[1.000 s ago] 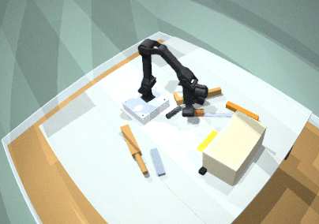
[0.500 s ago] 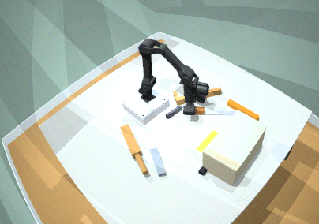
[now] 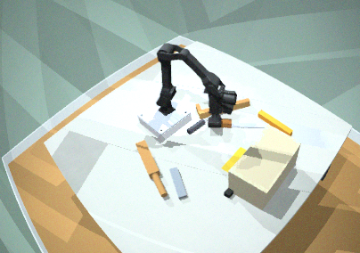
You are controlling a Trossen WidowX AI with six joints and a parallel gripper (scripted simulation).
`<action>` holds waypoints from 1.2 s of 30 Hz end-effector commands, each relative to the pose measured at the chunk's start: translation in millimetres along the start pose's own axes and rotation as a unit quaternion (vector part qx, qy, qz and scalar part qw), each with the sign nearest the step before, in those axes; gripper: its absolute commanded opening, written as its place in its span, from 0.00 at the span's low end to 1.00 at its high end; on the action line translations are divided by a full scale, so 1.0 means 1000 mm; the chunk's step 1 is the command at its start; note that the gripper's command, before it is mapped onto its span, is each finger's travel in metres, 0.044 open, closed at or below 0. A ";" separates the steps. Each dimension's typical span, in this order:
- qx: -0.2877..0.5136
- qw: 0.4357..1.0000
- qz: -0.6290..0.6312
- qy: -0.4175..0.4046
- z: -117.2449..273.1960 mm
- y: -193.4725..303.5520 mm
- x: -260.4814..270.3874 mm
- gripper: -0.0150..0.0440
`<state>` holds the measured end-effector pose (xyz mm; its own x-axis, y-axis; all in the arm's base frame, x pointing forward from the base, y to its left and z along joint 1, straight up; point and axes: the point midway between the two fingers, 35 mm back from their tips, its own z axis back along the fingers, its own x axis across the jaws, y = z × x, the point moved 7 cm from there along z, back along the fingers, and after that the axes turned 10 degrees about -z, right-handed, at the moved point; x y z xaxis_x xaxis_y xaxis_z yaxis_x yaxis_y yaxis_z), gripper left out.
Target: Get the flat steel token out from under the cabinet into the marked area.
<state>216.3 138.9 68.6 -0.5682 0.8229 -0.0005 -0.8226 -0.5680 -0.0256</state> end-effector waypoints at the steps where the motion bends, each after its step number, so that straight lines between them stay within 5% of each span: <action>1: -0.001 1.000 0.004 -0.001 0.001 -0.001 0.004 0.25; 36: -0.002 1.000 0.004 -0.002 0.001 -0.005 0.036 0.25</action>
<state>200.9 168.5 68.7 -0.5672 0.8236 0.0025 -0.8233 -0.5670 -0.0256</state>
